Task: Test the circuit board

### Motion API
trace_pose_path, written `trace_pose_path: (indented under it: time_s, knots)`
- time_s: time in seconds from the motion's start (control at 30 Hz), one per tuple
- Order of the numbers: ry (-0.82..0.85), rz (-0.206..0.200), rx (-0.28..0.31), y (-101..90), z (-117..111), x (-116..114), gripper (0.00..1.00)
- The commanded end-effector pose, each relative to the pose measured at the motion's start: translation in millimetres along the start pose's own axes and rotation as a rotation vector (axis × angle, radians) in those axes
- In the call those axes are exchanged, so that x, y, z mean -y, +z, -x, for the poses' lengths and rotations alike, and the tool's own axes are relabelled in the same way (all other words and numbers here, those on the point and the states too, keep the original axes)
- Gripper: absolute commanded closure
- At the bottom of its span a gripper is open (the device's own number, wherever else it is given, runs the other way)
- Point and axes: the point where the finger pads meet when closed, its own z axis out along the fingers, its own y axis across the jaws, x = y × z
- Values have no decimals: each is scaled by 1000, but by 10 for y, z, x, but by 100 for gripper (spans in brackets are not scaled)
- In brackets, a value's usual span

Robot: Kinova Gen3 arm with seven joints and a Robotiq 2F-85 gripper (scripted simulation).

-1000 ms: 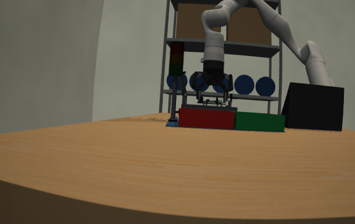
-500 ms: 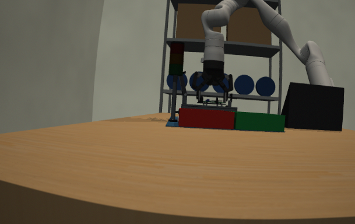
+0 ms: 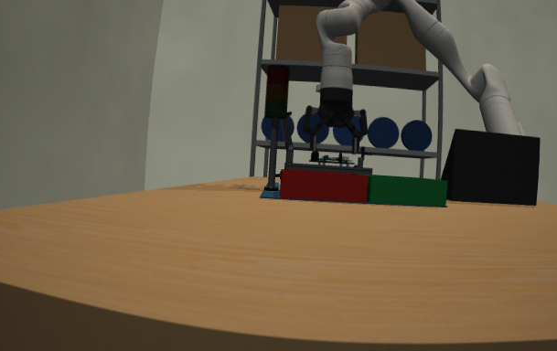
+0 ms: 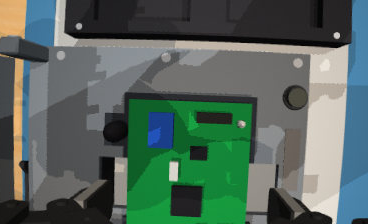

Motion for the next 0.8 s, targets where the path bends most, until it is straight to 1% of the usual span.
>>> trace_pose_path:
  time_s: [0.0,0.07,0.17,0.33,0.57,0.63,0.77]
  knots:
    - [2,-14,5,-155,6,40,0]
    - [2,-14,5,-155,6,40,0]
    - [2,-14,5,-314,5,37,0]
    - [2,-14,5,-637,4,33,0]
    - [2,-14,5,-1157,1,26,0]
    - [2,-14,5,-1157,1,26,0]
    - [2,-14,5,-1455,0,21,0]
